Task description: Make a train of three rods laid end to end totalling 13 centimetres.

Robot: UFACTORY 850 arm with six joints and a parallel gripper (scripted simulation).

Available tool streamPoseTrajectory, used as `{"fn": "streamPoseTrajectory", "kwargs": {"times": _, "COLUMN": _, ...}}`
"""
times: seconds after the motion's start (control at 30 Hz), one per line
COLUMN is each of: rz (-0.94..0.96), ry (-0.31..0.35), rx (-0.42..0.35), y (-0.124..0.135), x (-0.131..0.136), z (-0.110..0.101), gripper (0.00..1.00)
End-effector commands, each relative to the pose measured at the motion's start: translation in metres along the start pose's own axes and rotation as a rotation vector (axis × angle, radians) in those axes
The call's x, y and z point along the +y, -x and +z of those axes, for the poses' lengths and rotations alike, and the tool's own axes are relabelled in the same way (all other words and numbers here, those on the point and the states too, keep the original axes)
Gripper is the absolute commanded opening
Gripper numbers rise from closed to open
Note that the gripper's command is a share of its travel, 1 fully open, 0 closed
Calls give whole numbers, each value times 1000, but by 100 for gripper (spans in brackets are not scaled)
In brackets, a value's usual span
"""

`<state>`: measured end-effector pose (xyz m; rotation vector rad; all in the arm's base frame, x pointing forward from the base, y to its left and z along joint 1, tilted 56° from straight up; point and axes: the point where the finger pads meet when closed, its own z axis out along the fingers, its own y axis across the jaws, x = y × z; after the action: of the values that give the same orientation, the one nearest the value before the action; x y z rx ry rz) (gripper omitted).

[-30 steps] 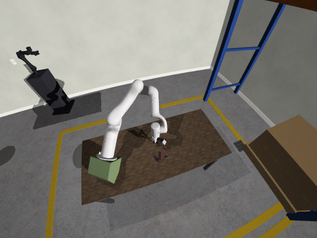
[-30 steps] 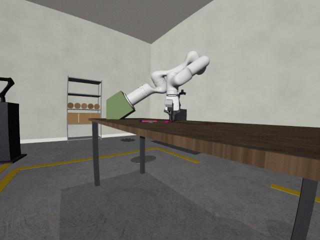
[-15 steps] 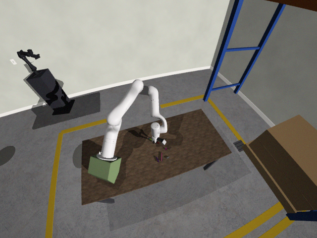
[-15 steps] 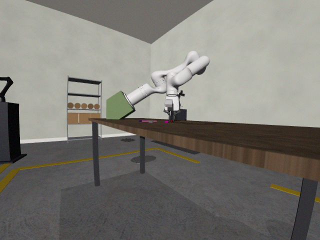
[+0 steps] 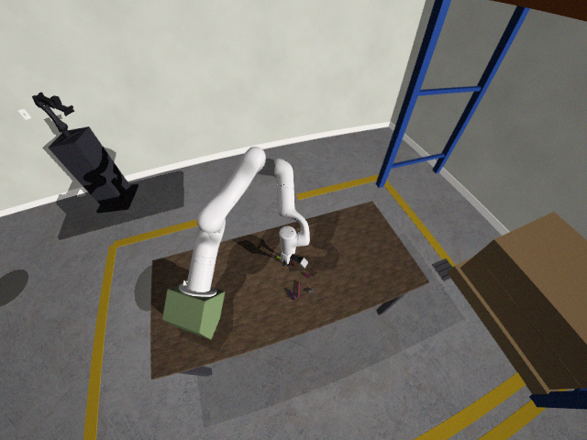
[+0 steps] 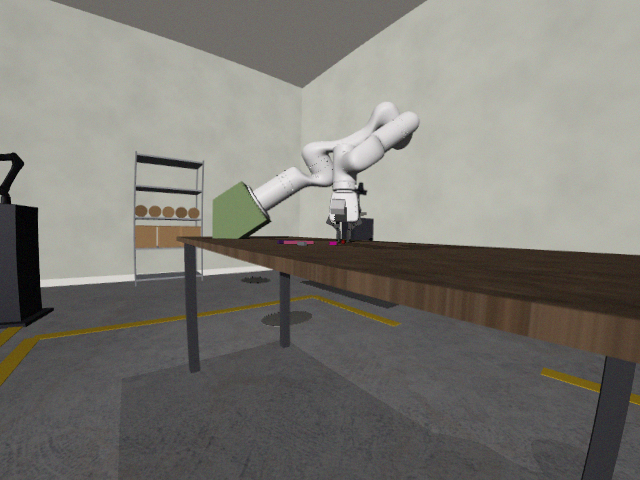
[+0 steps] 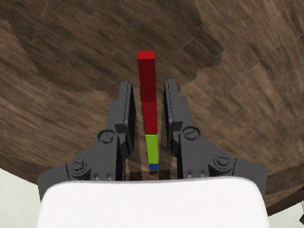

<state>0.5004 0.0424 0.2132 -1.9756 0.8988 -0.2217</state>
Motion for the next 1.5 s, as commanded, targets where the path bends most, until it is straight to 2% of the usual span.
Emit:
{"fn": "streamPoseTrajectory", "kwargs": {"times": 0.0, "rz": 0, "ry": 0, "rx": 1, "y": 0, "x": 0, "z": -1, "gripper": 24}}
{"fn": "streamPoseTrajectory", "kwargs": {"times": 0.17, "rz": 0, "ry": 0, "rx": 1, "y": 0, "x": 0, "z": -12, "gripper": 24}}
{"fn": "streamPoseTrajectory", "kwargs": {"times": 0.33, "rz": 0, "ry": 0, "rx": 1, "y": 0, "x": 0, "z": -35, "gripper": 24}}
{"fn": "streamPoseTrajectory", "kwargs": {"times": 0.4, "rz": 0, "ry": 0, "rx": 1, "y": 0, "x": 0, "z": -35, "gripper": 24}}
{"fn": "streamPoseTrajectory", "kwargs": {"times": 0.73, "rz": 0, "ry": 0, "rx": 1, "y": 0, "x": 0, "z": -83, "gripper": 24}}
{"fn": "streamPoseTrajectory", "kwargs": {"times": 1.03, "rz": 0, "ry": 0, "rx": 1, "y": 0, "x": 0, "z": -90, "gripper": 24}}
{"fn": "streamPoseTrajectory", "kwargs": {"times": 1.07, "rz": 0, "ry": 0, "rx": 1, "y": 0, "x": 0, "z": -90, "gripper": 100}}
{"fn": "streamPoseTrajectory", "kwargs": {"times": 1.47, "rz": 0, "ry": 0, "rx": 1, "y": 0, "x": 0, "z": -90, "gripper": 100}}
